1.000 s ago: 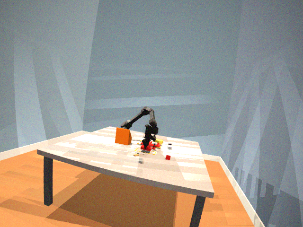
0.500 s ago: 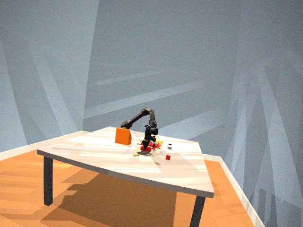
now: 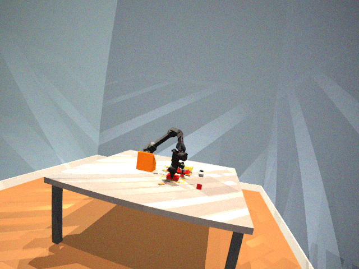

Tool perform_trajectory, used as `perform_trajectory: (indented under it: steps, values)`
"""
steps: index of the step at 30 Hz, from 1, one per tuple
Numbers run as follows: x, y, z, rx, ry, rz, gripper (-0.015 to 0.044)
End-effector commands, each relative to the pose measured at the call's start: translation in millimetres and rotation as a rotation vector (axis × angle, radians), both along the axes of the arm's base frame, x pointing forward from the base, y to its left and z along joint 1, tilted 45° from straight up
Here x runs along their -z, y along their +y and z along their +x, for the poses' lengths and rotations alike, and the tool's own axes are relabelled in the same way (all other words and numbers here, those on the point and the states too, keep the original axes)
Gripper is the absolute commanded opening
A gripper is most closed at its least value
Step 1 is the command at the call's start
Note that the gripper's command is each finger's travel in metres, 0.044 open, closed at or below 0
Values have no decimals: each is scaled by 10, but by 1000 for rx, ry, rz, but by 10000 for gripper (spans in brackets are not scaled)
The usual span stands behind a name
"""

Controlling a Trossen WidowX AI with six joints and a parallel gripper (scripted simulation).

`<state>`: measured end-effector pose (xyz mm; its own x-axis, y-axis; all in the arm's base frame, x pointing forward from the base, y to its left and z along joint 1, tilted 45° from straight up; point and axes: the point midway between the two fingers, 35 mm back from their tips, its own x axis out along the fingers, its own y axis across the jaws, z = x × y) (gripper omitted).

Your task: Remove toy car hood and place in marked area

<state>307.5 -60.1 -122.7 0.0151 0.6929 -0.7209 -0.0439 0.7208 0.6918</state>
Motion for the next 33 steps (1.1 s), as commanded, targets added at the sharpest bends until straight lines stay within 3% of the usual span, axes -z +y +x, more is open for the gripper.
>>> perform_trajectory:
  steps: [1, 12, 28, 33]
  values:
    - [14, 21, -4, 7, 3, 4, 0]
    - [49, 57, -4, 7, 3, 5, 0]
    - [41, 42, 0, 0, 0, 0, 420]
    - [-168, -184, 14, 1, 0, 1, 440]
